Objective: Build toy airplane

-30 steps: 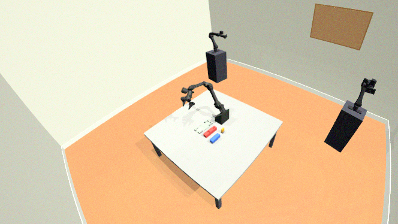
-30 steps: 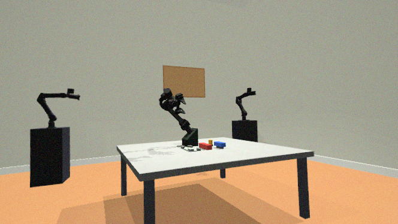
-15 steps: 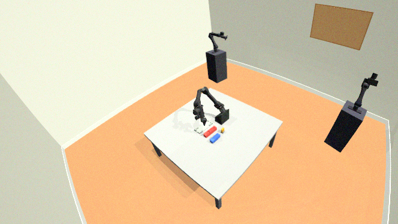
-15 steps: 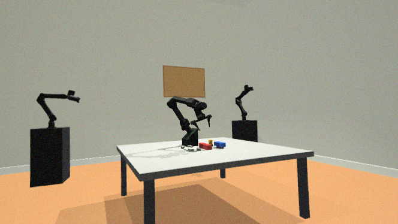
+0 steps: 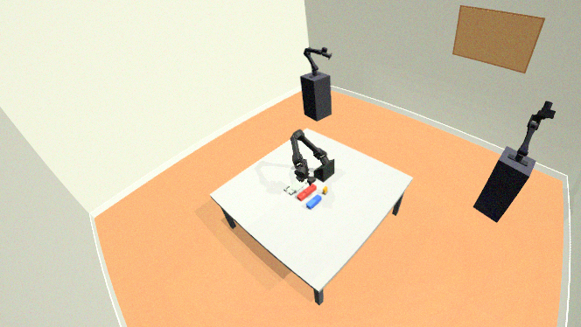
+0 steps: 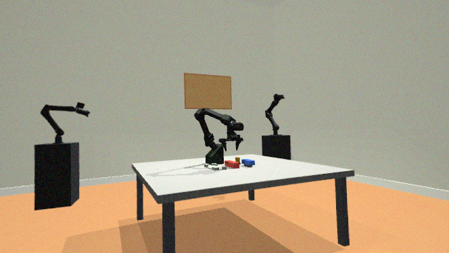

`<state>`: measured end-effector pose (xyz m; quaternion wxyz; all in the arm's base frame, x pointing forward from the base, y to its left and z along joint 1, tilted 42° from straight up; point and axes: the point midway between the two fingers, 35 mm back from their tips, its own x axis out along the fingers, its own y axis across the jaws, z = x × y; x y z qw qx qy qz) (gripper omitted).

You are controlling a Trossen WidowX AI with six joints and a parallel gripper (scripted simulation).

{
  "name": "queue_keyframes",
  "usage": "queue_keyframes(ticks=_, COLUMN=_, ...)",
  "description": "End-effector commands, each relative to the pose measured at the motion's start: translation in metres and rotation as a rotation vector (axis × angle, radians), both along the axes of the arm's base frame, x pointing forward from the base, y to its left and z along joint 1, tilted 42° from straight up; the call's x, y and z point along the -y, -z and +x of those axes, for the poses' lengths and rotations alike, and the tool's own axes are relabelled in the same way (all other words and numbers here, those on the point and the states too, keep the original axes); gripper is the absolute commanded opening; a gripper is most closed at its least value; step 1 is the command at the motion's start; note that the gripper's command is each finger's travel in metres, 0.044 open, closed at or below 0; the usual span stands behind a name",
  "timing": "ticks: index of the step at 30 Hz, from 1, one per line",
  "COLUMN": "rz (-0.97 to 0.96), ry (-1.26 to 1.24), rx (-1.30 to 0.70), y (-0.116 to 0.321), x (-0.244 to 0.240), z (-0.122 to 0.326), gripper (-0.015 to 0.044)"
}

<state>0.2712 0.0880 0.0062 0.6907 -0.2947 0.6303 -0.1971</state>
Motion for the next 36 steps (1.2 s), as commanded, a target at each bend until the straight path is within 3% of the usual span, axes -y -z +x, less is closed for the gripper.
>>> queue_keyframes(ticks=1, rz=-0.013, ry=-0.012, rx=-0.008, y=0.010, x=0.008, z=0.001, gripper=0.0440)
queue_keyframes(ticks=5, rz=-0.015, ry=-0.012, rx=-0.007, y=0.040, x=0.036, z=0.006, gripper=0.0440)
queue_keyframes(ticks=36, rz=-0.016, ry=-0.011, rx=-0.007, y=0.075, x=0.066, z=0.013, gripper=0.0440)
